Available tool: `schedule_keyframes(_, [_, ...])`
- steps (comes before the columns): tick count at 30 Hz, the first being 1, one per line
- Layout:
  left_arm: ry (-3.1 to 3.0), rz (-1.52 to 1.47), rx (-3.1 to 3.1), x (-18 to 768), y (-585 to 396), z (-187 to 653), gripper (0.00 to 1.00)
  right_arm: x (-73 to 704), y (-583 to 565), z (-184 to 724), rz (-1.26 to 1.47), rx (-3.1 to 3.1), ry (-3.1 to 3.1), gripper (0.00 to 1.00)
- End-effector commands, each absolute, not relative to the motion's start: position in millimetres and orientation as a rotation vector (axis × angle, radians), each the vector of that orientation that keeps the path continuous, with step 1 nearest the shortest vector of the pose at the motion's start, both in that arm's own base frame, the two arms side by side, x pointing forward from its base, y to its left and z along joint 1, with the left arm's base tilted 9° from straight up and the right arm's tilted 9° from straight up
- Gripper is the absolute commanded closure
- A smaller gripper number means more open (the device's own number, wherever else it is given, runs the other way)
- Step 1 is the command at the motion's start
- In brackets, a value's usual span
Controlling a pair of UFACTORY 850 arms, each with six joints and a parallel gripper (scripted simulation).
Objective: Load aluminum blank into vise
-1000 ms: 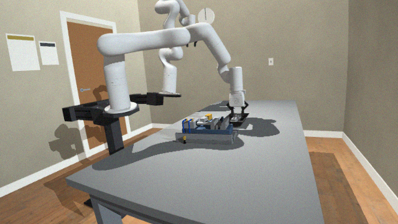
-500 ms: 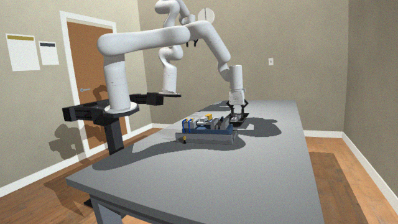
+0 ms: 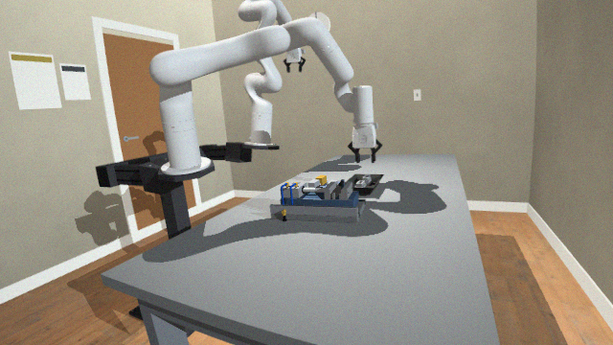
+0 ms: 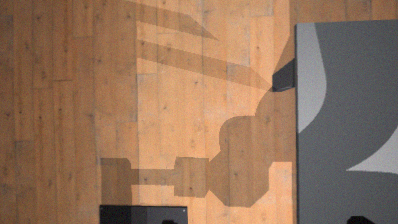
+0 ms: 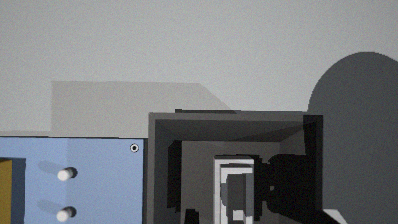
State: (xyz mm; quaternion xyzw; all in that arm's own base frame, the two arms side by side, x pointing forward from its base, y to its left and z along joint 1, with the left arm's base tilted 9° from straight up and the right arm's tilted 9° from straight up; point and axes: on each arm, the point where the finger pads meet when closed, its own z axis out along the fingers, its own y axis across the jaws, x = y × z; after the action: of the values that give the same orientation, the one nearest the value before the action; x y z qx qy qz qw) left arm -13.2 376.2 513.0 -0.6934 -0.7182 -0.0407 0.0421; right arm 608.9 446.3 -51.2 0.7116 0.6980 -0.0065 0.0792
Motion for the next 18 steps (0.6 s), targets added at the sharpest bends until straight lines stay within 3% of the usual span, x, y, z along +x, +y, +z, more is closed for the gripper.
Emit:
schedule_keyframes(1, [-2.197, -0.126, -2.121, -13.2, 376.5, 513.7, 0.00, 606.2, 450.0, -21.9, -0.015, 2.129, 2.089, 0.31])
schedule_keyframes(18, [-2.197, -0.126, -2.121, -13.2, 376.5, 513.7, 0.00, 601.5, 455.5, 23.1, -0.015, 2.129, 2.089, 0.31])
